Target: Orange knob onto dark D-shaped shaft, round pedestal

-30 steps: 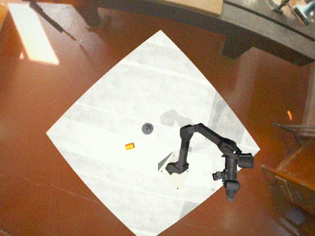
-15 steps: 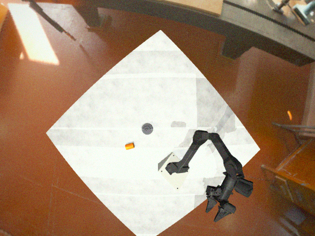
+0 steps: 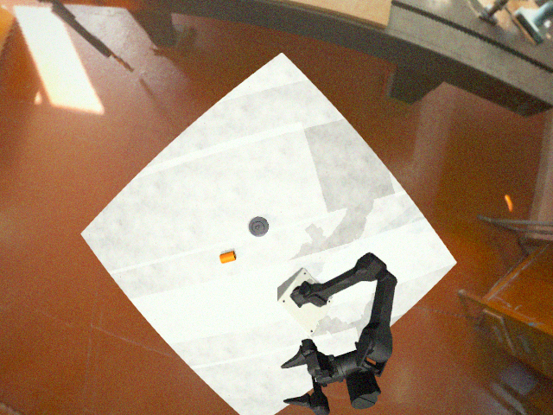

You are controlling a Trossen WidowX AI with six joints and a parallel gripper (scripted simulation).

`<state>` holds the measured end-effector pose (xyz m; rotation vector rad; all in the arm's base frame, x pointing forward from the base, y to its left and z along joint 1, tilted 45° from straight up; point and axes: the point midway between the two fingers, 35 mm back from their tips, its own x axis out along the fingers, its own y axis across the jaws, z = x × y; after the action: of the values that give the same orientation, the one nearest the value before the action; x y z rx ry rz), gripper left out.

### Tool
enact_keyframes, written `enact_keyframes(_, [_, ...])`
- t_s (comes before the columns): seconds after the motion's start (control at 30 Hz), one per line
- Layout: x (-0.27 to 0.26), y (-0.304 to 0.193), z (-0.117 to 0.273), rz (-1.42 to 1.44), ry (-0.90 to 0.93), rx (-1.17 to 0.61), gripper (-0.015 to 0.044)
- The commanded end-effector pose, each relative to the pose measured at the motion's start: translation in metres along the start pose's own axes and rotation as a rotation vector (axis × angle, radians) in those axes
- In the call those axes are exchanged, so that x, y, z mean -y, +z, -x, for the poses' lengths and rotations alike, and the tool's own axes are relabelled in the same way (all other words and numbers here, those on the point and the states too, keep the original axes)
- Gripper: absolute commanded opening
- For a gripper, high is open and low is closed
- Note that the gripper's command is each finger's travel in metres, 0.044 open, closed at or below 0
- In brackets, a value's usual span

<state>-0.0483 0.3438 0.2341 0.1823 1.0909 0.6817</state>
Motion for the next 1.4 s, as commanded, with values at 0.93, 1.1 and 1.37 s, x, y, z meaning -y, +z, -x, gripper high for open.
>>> enact_keyframes(0.93, [0.378,0.130,-0.217,0.720,-0.951,-0.807,0.0440])
enact_keyframes(1.1, [0.450,0.114,-0.217,0.796,-0.896,-1.102,0.0440])
enact_keyframes(1.37, [0.472,0.107,-0.215,0.815,-0.859,-1.197,0.0440])
